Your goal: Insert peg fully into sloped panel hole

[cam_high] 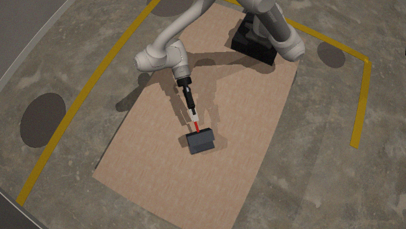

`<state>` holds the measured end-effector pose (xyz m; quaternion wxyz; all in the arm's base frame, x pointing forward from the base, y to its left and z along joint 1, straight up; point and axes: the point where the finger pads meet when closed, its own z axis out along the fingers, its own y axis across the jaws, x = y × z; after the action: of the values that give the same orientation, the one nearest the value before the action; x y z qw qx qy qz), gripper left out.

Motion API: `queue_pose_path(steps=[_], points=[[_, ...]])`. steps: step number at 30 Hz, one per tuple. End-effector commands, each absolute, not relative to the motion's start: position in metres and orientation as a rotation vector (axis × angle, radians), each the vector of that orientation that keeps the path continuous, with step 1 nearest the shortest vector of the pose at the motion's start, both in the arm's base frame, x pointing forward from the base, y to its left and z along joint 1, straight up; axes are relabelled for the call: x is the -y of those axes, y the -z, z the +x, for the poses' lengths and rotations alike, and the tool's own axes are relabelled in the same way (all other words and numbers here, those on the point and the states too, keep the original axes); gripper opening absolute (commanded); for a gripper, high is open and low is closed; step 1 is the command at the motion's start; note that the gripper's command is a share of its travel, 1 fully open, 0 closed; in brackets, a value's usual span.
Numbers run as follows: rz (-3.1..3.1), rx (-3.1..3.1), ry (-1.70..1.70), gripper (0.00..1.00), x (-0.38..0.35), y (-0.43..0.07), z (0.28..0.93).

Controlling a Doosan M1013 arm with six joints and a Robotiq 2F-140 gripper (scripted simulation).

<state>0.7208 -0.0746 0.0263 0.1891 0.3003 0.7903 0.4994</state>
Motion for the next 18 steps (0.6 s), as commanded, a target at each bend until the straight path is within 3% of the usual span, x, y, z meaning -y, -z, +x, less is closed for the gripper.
queue_pose_path(steps=[1,18], points=[[0.851,-2.218,-1.403,0.66,0.084,-0.031,0.715],[0.851,-2.219,-1.400,0.93,0.112,-0.050,0.686]])
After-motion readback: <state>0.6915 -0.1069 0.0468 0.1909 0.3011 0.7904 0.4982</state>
